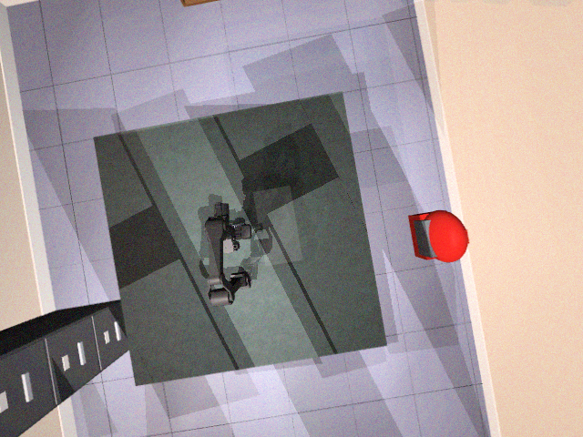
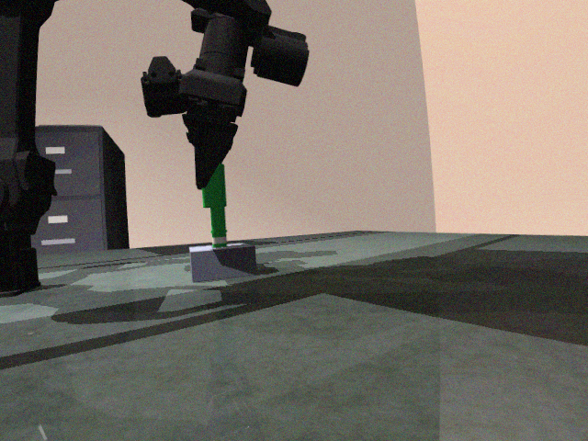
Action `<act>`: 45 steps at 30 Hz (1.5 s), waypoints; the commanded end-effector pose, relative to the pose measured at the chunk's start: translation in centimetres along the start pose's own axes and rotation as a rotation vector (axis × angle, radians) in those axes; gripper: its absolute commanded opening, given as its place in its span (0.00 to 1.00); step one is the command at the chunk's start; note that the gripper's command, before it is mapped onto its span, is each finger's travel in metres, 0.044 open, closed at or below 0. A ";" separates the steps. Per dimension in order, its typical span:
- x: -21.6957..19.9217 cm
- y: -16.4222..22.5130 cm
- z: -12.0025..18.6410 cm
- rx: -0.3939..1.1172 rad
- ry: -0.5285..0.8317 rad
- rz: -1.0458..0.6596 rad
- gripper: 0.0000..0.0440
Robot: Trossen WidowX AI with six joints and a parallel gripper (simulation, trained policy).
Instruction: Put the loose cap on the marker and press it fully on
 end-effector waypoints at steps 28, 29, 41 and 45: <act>0.3 0.0 -5.9 -0.011 0.005 -0.007 0.12; 0.4 0.0 -5.9 -0.009 0.002 -0.008 0.12; 0.7 0.0 -6.2 0.004 -0.014 -0.013 0.17; 0.8 0.1 -6.3 0.009 -0.020 -0.015 0.18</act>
Point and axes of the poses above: the point midway between the two fingers, 35 mm back from their tips, its own z axis back along the fingers, its own x axis across the jaws, y = z × x, the point moved 3 cm from there along z, back along the fingers, and after that the axes turned 6 degrees about z, right-handed, at the moved point
